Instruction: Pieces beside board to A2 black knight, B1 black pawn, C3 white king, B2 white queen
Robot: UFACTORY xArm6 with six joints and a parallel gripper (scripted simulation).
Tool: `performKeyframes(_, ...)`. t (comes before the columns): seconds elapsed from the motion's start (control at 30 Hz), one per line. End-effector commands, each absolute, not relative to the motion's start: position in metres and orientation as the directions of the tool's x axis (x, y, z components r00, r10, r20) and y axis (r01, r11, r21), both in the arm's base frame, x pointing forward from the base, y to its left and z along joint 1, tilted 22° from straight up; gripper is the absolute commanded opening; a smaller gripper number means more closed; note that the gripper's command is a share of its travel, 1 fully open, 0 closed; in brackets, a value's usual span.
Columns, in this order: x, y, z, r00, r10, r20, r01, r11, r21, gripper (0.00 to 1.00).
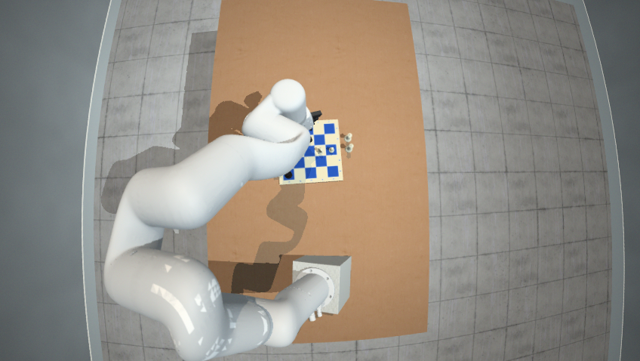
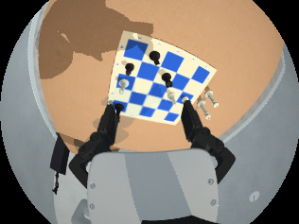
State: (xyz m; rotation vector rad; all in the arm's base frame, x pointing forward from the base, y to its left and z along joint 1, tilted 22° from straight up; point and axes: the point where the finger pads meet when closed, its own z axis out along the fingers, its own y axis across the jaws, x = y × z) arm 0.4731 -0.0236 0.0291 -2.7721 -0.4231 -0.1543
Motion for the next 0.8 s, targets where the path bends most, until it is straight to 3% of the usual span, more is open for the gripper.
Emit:
performKeyframes(0.0, 0.471, -0.053, 0.022, 0.827, 0.502, 0.251, 0.557, -0.79, -0.256, 1.0)
performKeyframes(0.2, 0.466, -0.075, 0.015, 0.727, 0.627, 0.279, 0.683, -0.7, -0.207, 1.0)
performKeyframes(0.43, 0.455, -0.116, 0.002, 0.457, 0.833, 0.312, 0.888, -0.45, -0.098, 1.0)
performKeyframes(0.77, 0.439, -0.156, -0.011, 0.159, 0.939, 0.305, 0.986, -0.168, 0.001, 1.0)
